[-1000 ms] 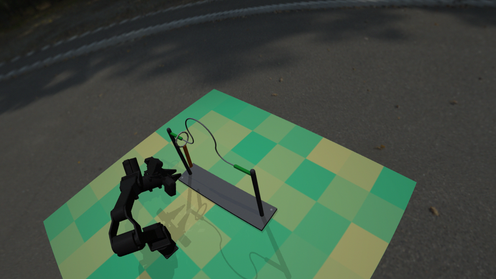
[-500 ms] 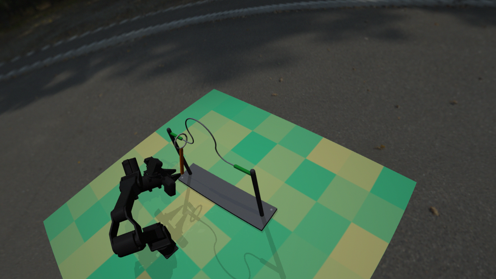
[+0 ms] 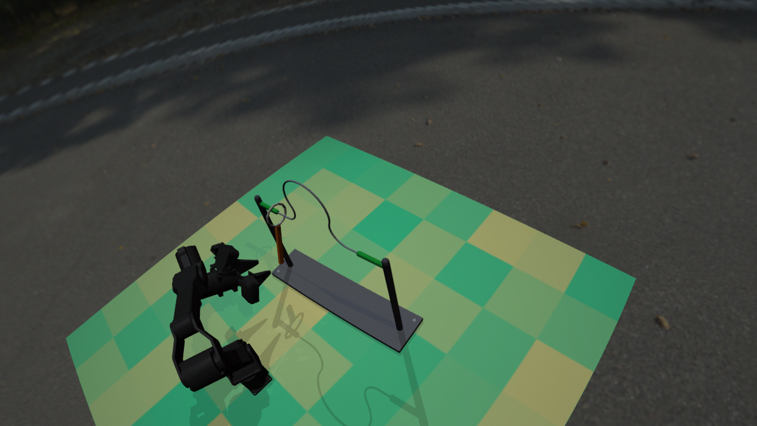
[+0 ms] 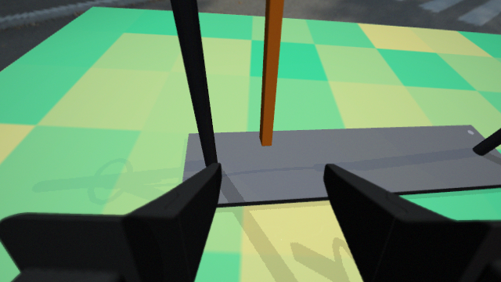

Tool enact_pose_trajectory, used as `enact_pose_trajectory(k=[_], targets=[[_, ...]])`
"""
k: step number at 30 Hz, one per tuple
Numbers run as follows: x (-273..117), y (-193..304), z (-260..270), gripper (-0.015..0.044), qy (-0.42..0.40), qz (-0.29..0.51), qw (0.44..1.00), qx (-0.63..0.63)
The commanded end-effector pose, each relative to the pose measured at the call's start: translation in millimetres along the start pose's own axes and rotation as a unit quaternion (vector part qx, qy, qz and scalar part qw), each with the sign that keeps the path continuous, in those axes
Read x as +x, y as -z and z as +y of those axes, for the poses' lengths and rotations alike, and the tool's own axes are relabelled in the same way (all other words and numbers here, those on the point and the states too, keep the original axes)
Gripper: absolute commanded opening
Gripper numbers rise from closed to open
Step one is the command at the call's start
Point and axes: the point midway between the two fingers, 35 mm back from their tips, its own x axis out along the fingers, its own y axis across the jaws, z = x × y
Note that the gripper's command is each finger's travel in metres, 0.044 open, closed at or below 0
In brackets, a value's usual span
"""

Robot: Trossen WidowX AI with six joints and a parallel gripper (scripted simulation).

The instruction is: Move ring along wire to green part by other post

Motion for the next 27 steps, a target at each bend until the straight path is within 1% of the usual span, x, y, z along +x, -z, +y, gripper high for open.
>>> enact_pose_trajectory(k=[1,4,27], targets=[[-17.1,-5.5,-1.9,0.0370,-0.004,-0.010,1.000,0.004],[-17.1,-5.5,-1.9,0.0440,-0.004,-0.010,1.000,0.004],[-17.1,-5.5,-1.9,0.0440,-0.004,-0.010,1.000,0.004]])
